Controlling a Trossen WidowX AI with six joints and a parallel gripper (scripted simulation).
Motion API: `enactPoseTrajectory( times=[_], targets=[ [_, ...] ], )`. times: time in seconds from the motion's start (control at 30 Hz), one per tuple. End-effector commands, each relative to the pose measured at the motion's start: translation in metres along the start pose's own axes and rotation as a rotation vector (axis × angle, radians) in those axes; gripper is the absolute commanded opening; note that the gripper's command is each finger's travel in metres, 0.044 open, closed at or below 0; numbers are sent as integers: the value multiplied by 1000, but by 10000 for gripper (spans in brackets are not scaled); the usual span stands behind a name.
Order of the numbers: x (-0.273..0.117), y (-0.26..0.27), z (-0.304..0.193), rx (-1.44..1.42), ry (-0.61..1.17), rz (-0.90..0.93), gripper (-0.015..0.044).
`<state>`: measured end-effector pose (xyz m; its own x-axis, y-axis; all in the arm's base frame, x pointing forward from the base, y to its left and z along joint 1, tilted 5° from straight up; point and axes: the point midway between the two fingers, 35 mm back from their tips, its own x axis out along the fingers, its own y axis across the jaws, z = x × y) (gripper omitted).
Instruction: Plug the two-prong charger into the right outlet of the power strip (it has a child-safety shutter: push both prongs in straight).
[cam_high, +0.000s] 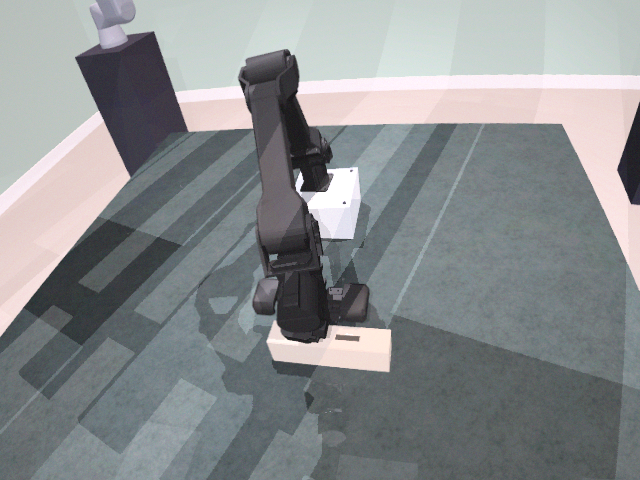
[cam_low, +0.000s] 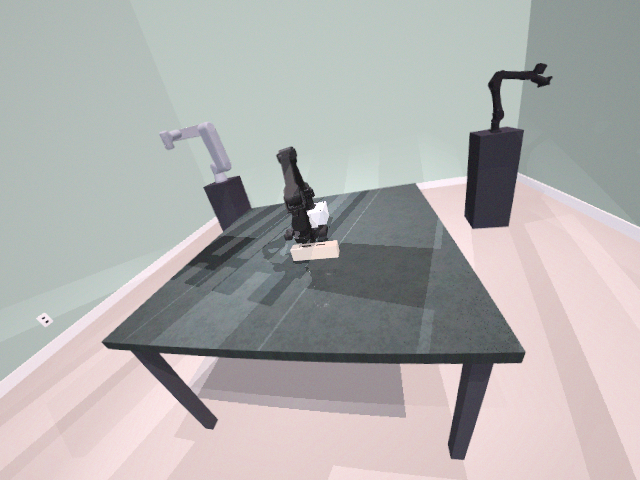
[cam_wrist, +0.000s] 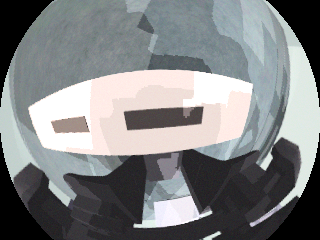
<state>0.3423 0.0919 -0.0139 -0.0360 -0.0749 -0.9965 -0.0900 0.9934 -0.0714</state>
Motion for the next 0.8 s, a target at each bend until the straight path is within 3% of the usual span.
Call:
enactPoseTrajectory(
  times=[0.0, 0.4, 0.77],
  targets=[
    [0, 0, 1, 0, -3, 0, 131],
    [0, 0, 1, 0, -3, 0, 440],
    [0, 0, -1, 1, -10, 0, 440]
  ],
)
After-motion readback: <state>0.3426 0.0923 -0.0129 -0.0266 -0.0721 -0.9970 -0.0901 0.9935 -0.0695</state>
